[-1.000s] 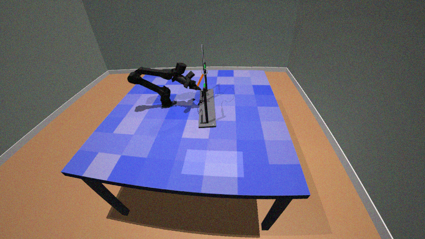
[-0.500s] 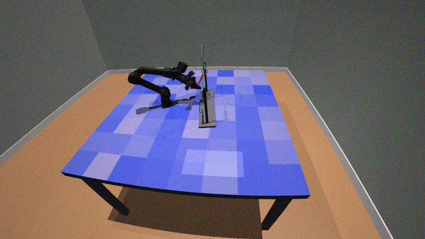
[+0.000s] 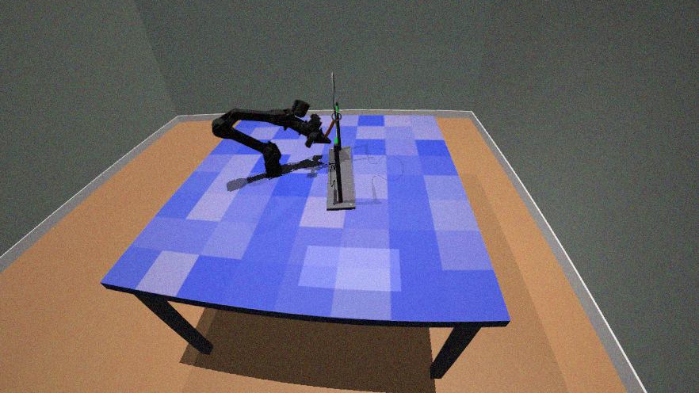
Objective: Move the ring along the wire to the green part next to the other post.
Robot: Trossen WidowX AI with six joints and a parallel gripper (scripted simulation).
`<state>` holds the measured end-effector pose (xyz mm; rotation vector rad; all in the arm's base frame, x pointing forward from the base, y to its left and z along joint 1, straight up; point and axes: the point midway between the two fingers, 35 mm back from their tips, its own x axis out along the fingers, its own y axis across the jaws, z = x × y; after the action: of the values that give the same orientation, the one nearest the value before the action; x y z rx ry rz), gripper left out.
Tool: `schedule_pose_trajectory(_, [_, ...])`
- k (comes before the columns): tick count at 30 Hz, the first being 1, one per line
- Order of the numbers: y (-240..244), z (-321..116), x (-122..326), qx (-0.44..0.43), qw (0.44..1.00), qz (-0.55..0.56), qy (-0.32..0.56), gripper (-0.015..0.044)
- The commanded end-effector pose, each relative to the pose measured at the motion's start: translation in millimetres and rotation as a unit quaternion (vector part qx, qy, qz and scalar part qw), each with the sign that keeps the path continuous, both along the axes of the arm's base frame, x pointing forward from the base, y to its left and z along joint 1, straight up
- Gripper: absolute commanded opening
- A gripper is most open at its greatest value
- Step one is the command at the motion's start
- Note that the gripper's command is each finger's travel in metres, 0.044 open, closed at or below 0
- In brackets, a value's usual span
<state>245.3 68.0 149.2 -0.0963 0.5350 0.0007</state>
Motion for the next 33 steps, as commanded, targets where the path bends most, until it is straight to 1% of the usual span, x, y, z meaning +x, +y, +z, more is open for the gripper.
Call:
schedule_pose_trajectory(1, [6.1, 0.4, -0.3, 0.01, 1.0, -0.004, 0.001, -0.015])
schedule_pose_trajectory(33, [40.9, 0.2, -4.7, 0.021, 1.0, -0.004, 0.0, -0.015])
